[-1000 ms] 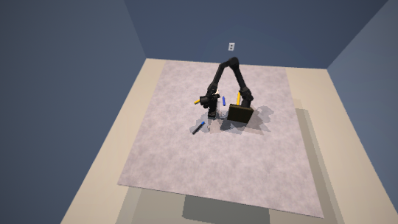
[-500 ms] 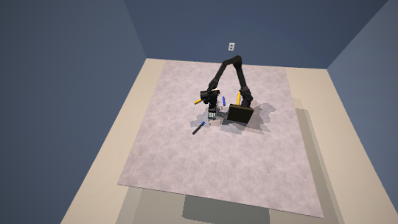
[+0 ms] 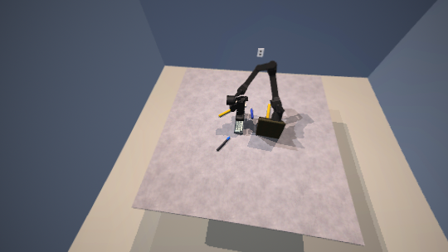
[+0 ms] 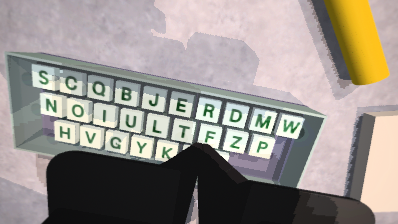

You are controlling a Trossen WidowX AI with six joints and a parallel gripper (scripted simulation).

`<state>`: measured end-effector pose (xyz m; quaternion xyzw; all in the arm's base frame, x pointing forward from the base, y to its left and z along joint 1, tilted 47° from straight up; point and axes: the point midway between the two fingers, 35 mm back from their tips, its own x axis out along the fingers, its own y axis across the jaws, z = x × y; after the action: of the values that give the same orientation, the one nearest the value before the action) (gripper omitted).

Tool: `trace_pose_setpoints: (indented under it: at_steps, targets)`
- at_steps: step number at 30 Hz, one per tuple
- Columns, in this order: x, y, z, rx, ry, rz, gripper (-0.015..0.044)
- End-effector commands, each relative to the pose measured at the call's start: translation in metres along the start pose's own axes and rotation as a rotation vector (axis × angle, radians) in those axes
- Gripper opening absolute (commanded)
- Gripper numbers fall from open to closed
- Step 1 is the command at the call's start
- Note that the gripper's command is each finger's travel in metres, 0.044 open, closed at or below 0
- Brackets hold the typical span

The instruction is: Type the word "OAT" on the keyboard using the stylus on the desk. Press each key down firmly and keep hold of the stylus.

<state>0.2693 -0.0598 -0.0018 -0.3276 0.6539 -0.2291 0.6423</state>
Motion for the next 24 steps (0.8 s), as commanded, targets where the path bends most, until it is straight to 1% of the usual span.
trace_pose_setpoints:
  at_steps: [1,10,12,15,24]
  targets:
    - [-0.002,-0.037,-0.002,0.018,-0.006,-0.011,0.0000]
    - [-0.002,-0.037,-0.002,0.018,-0.006,-0.011,0.0000]
    - [-0.002,-0.030,-0.008,0.017,-0.006,-0.010,0.0000]
    - [-0.001,-0.010,-0.031,0.016,-0.005,-0.010,0.0000]
    - [-0.001,-0.009,-0.033,0.016,-0.005,-0.010,0.0000]
